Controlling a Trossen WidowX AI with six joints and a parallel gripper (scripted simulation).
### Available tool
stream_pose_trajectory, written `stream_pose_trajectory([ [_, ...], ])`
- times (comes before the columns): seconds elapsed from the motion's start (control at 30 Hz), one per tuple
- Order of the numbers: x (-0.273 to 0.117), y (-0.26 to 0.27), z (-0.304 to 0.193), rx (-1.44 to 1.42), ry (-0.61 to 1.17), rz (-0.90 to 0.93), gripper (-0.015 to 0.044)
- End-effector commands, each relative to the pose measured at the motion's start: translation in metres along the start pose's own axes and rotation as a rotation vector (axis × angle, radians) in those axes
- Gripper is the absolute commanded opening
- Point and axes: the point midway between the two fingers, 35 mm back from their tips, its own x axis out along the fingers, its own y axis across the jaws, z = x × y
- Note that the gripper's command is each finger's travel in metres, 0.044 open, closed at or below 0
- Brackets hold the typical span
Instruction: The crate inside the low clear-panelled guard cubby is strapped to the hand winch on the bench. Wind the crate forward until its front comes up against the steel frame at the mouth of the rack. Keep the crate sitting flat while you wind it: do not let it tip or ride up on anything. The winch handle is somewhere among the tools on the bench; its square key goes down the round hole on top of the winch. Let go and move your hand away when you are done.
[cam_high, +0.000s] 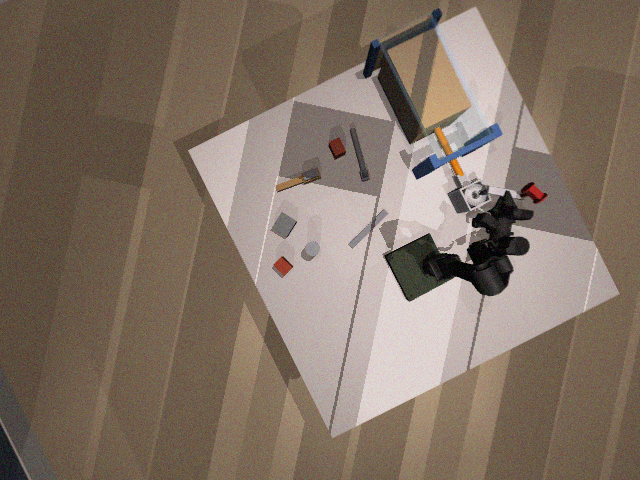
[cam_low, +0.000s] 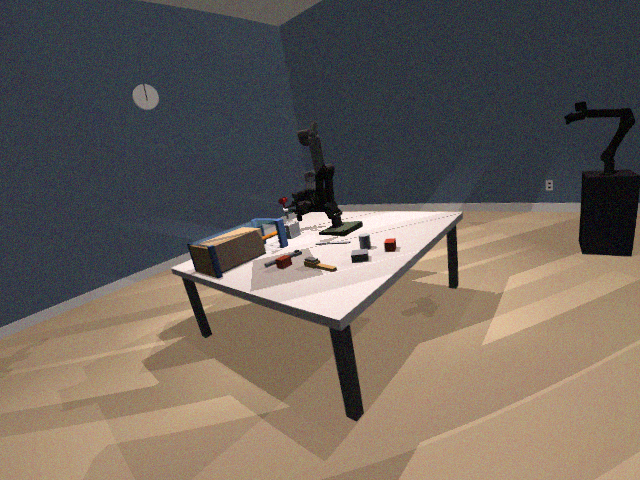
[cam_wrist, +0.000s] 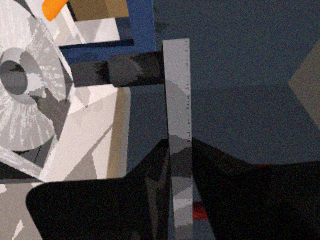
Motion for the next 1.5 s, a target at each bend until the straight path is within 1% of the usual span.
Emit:
stream_pose_trajectory([
  [0.0,-0.0001,-0.0002,0.0004,0.003,-0.002,-0.004,0.0],
  [1.47,0.0003,0.0087,0.0015,0.004,-0.005,-0.003,0.0],
])
